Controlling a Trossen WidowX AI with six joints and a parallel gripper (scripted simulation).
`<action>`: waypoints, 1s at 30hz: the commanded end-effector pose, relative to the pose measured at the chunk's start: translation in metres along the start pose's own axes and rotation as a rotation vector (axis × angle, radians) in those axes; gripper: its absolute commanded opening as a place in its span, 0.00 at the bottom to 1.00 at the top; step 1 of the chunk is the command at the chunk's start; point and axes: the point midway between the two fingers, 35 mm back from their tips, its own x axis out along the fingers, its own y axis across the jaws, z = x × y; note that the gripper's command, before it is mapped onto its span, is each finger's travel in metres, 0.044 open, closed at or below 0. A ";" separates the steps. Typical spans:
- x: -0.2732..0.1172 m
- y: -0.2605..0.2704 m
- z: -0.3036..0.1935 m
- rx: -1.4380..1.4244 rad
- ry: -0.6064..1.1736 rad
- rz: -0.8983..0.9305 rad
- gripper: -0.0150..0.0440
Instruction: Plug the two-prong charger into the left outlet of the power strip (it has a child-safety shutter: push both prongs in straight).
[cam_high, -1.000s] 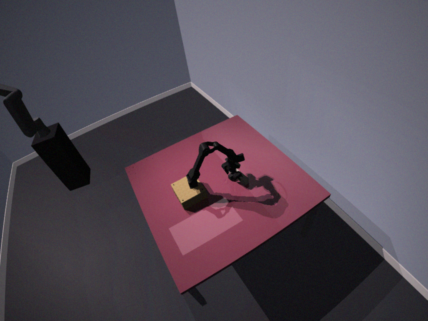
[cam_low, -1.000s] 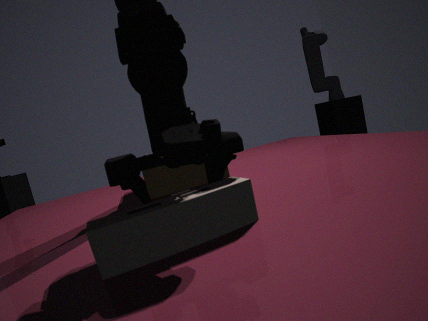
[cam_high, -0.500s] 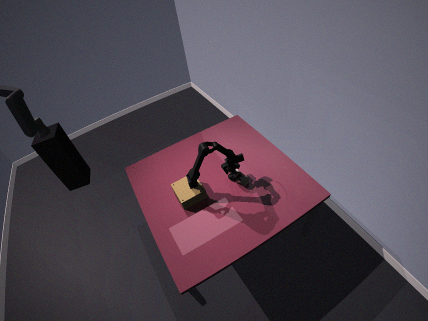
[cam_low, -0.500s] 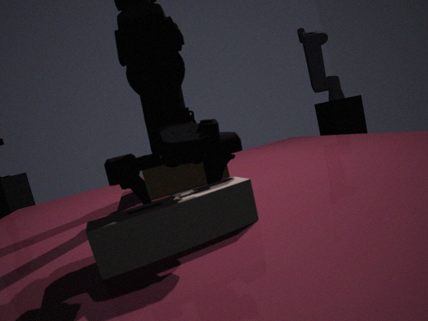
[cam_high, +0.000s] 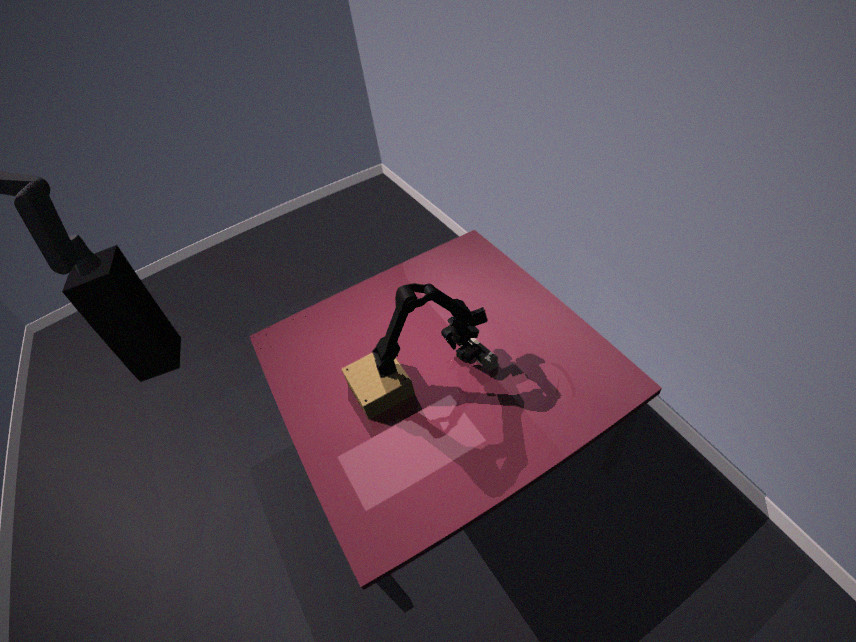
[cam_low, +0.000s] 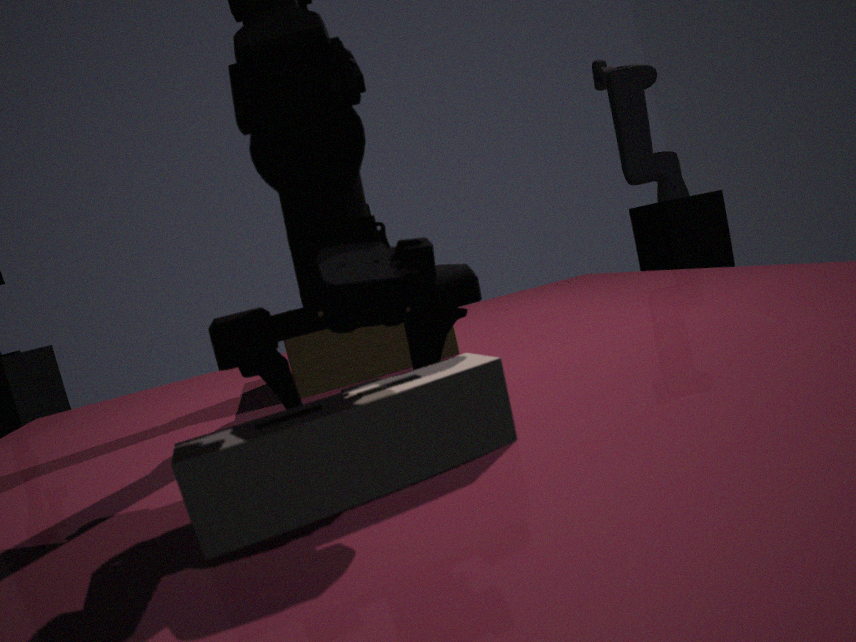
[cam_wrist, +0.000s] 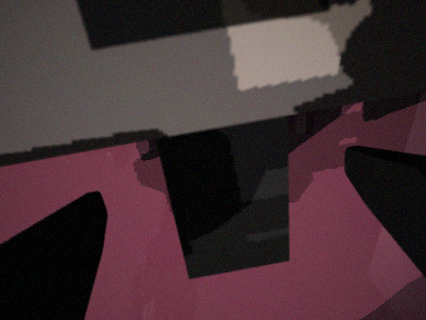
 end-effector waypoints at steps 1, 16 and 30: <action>0.001 0.001 -0.003 -0.006 0.001 0.004 1.00; 0.002 0.000 -0.021 -0.006 0.002 0.004 1.00; 0.003 -0.001 -0.037 -0.006 0.003 0.004 1.00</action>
